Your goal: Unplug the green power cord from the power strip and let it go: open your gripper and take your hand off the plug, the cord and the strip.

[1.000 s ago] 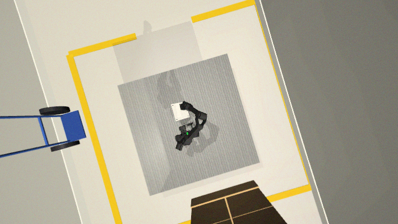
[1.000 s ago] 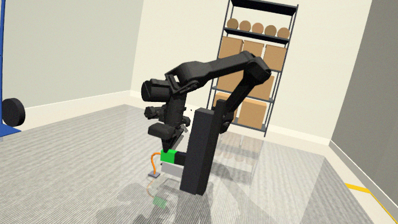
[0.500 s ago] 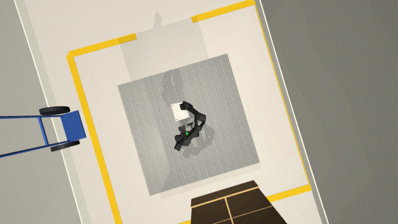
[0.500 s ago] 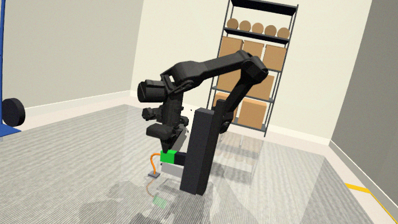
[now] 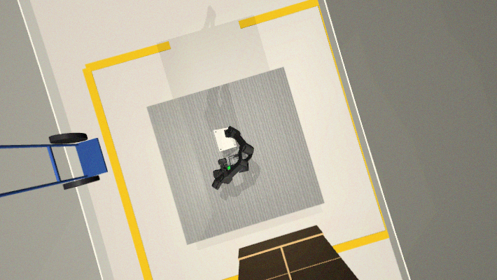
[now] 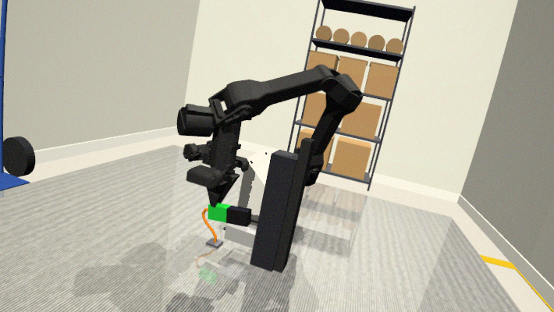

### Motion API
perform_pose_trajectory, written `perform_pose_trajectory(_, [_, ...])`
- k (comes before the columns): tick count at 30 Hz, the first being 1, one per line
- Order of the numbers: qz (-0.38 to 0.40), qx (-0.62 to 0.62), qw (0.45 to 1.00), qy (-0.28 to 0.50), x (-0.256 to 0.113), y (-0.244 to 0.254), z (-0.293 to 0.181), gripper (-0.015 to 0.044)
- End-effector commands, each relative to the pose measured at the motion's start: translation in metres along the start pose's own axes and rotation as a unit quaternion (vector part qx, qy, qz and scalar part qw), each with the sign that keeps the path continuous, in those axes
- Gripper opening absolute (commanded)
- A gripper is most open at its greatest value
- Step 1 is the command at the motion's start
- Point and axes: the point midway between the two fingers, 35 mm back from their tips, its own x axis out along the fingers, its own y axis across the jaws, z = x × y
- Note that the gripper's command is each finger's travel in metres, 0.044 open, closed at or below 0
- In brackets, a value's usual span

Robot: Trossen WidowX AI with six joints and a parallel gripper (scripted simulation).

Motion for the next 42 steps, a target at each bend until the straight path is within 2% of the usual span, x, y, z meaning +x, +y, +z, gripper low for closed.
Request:
perform_pose_trajectory(1, [0.001, -0.001, 1.000, -0.003, 0.001, 0.003, -0.005, 0.0079])
perform_pose_trajectory(10, [0.001, -0.001, 1.000, -0.003, 0.002, 0.003, -0.007, 0.0315])
perform_pose_trajectory(15, [0.001, -0.001, 1.000, -0.005, -0.006, 0.005, 0.024, 0.0440])
perform_pose_trajectory(19, [0.001, -0.001, 1.000, -0.005, -0.012, 0.003, 0.053, 0.0440])
perform_pose_trajectory(42, [0.001, -0.001, 1.000, -0.005, -0.012, 0.003, 0.053, 0.0440])
